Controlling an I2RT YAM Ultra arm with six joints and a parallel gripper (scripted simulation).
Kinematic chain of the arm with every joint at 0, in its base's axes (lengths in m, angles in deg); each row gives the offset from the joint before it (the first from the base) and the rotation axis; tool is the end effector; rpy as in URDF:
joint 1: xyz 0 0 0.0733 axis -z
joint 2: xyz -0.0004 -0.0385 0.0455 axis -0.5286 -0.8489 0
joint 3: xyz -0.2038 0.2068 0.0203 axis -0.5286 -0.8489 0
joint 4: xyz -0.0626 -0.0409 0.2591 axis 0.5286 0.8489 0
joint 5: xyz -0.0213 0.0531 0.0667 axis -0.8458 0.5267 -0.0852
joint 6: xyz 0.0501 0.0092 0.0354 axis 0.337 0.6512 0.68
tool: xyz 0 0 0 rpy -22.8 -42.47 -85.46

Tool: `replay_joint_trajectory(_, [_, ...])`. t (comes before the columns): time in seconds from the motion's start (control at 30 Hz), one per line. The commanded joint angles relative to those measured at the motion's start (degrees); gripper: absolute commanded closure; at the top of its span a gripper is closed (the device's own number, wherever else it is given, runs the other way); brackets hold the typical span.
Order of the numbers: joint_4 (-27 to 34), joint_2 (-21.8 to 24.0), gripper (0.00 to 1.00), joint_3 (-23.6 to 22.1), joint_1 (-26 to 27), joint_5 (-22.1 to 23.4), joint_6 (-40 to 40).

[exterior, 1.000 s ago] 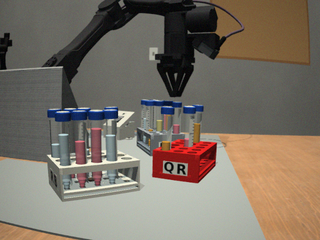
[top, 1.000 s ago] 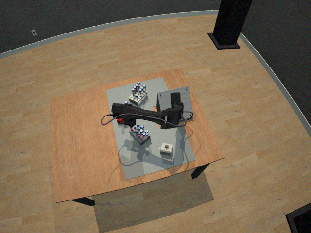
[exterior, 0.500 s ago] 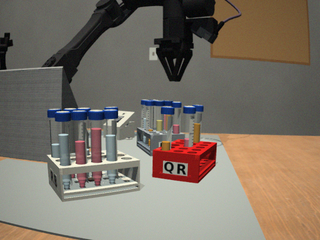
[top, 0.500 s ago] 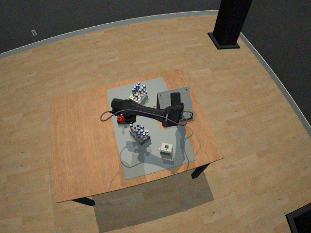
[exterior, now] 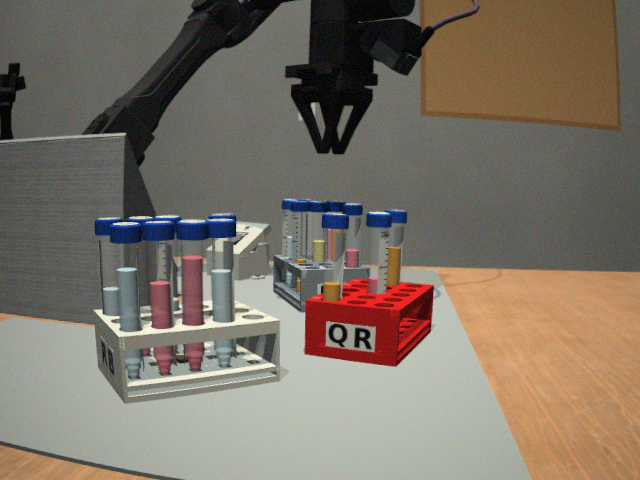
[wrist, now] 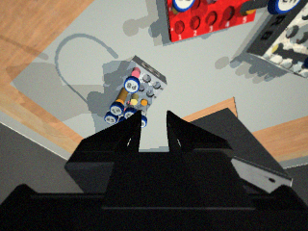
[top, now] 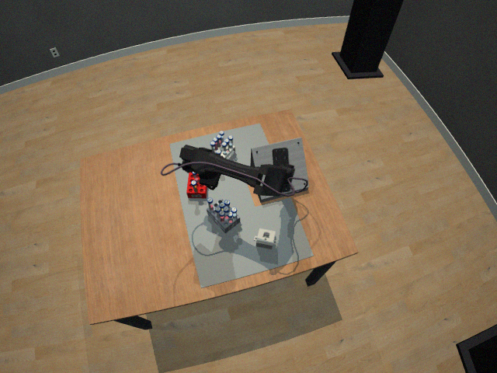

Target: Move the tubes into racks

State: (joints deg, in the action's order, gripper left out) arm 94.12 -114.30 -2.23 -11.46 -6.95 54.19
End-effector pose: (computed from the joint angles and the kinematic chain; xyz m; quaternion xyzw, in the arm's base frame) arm 0.3427 -0.0946 0.1845 -0.1893 -0.8995 -0.3728 0.1270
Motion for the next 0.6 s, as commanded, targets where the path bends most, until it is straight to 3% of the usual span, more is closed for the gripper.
replay_joint_trajectory(0.0, [-2.0, -2.4, 0.70, -0.7, 3.7, -2.3, 4.7])
replay_joint_trajectory(0.57, [-5.6, -12.0, 0.70, 1.2, 13.4, -7.1, 19.6])
